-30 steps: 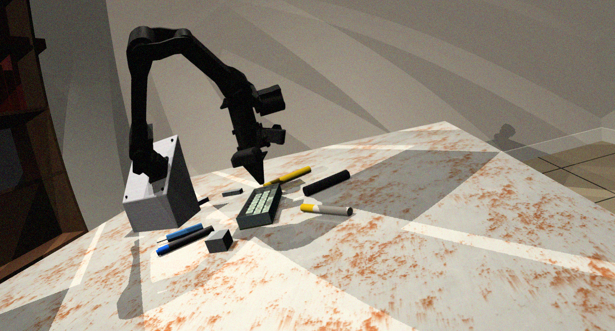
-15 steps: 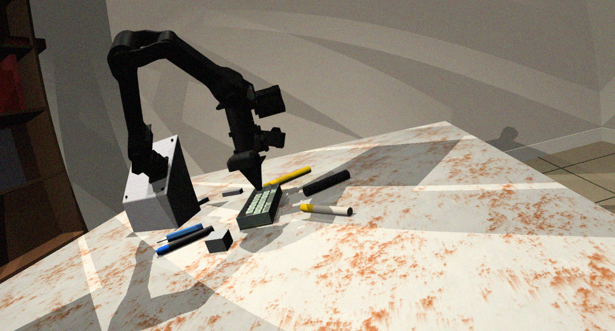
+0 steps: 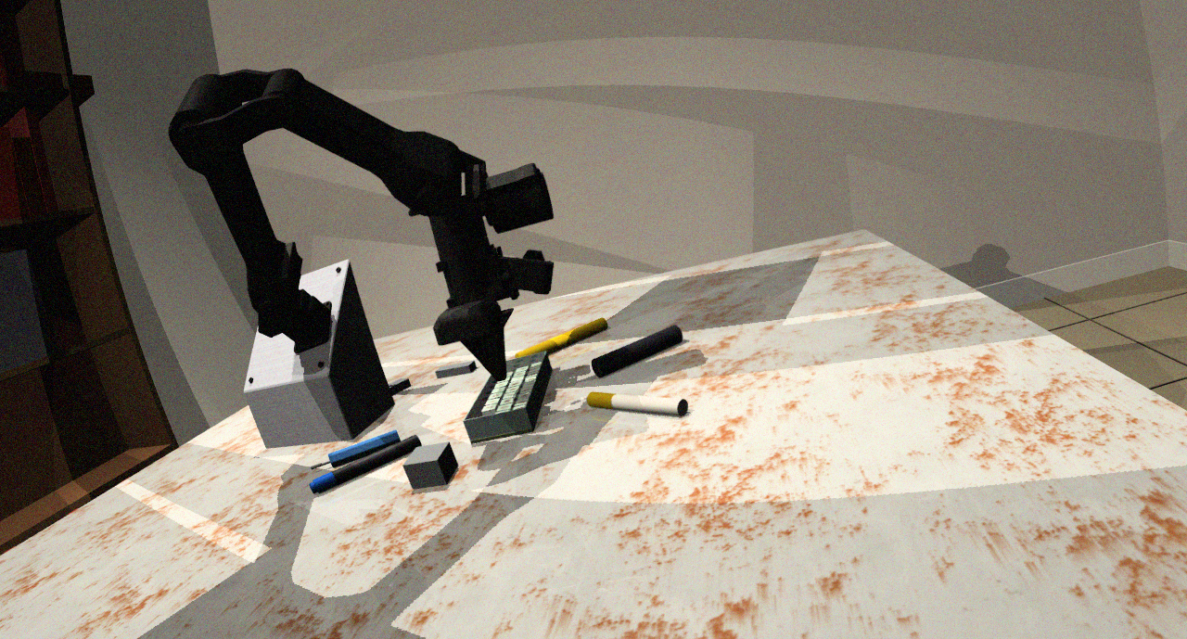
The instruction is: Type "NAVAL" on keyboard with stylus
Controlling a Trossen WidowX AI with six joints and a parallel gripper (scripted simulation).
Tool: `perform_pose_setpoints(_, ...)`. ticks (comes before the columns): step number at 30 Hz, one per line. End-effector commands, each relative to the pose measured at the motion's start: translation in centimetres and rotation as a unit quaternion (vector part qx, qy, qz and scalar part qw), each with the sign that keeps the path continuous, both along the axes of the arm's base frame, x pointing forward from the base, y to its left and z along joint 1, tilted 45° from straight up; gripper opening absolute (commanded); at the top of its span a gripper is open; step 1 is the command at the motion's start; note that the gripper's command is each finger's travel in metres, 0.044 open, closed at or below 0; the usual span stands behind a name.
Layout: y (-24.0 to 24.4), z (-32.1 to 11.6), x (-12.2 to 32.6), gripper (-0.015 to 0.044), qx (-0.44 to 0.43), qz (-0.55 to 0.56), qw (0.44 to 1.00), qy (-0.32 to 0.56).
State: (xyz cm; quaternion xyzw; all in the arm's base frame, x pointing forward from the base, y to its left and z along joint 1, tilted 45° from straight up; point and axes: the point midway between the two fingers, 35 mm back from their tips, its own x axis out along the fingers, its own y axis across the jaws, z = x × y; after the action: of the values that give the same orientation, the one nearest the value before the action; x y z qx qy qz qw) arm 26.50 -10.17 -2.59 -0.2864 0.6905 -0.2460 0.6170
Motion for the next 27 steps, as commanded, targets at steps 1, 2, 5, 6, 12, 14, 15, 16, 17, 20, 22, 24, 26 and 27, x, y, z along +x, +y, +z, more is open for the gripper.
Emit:
perform_pose_setpoints(1, -2.7, 2.8, 0.2, 0.0000, -0.006, -0.005, 1.000, -0.009)
perform_pose_setpoints(2, -2.7, 2.8, 0.2, 0.0000, -0.006, -0.005, 1.000, -0.009)
perform_pose_setpoints(5, -2.7, 2.8, 0.2, 0.0000, -0.006, -0.005, 1.000, -0.009)
perform_pose_setpoints(6, -2.7, 2.8, 0.2, 0.0000, -0.006, -0.005, 1.000, -0.009)
perform_pose_setpoints(12, -2.2, 2.4, -0.5, 0.0000, -0.006, -0.005, 1.000, -0.009)
perform_pose_setpoints(14, -1.1, 1.5, -2.4, 0.0000, -0.006, -0.005, 1.000, -0.008)
perform_pose_setpoints(15, -0.8, 1.2, -3.0, 0.0000, -0.006, -0.005, 1.000, -0.008)
perform_pose_setpoints(16, -0.7, 1.1, -3.2, 0.0000, -0.006, -0.005, 1.000, -0.008)
perform_pose_setpoints(17, -0.7, 1.1, -3.2, 0.0000, -0.006, -0.005, 1.000, -0.008)
perform_pose_setpoints(20, -0.7, 1.1, -3.2, 0.0000, -0.006, -0.005, 1.000, -0.008)
perform_pose_setpoints(22, -0.7, 1.1, -3.2, 0.0000, -0.006, -0.005, 1.000, -0.008)
perform_pose_setpoints(24, -0.7, 1.1, -3.2, 0.0000, -0.006, -0.005, 1.000, -0.008)
perform_pose_setpoints(26, -0.5, 1.0, -3.1, 0.0000, -0.005, -0.005, 1.000, -0.008)
perform_pose_setpoints(27, 0.0, 0.5, -3.1, 0.0000, -0.004, -0.005, 1.000, -0.008)
